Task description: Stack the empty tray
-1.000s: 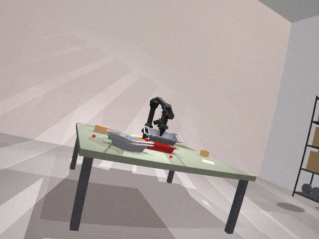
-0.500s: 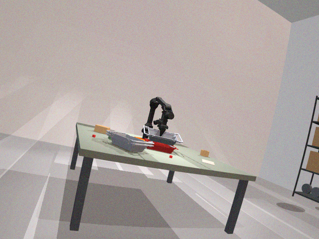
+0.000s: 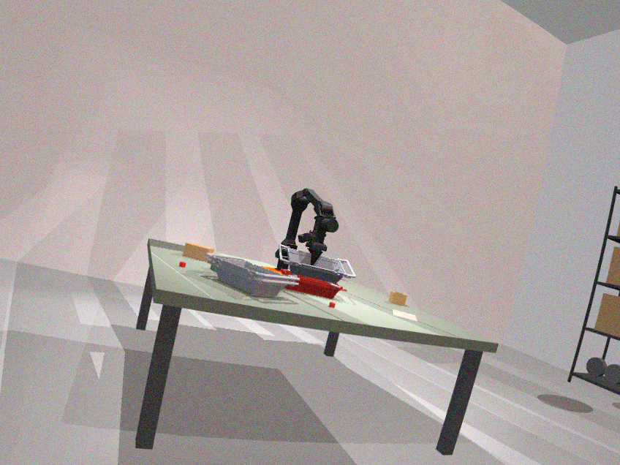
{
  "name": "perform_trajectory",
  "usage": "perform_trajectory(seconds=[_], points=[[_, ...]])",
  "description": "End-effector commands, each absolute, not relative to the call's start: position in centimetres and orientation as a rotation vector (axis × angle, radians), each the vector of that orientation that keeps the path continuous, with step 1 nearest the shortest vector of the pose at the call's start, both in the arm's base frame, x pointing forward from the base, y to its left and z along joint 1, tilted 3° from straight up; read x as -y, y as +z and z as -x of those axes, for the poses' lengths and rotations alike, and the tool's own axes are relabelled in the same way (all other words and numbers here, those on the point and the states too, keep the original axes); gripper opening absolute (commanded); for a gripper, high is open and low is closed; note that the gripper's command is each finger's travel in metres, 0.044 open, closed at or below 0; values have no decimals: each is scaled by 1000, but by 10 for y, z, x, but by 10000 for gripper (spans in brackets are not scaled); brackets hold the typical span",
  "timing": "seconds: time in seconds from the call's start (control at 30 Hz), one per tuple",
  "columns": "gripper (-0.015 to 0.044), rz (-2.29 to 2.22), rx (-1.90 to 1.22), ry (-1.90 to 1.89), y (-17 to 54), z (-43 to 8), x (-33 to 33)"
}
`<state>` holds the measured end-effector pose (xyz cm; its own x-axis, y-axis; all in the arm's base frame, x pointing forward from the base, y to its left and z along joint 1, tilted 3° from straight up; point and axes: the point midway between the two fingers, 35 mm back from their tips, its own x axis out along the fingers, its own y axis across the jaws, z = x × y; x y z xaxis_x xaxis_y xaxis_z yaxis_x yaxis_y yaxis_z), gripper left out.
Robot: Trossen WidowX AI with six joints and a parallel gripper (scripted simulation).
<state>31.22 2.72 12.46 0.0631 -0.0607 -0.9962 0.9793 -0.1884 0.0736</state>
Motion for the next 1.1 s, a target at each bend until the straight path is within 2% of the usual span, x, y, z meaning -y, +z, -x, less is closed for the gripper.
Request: perform_trajectory(seconds=[0.0,1.07], points=[[0,-1330,-1041,-1346,118,-308,-28],[0,-1330,-1042,-1346,110,-305,-28]])
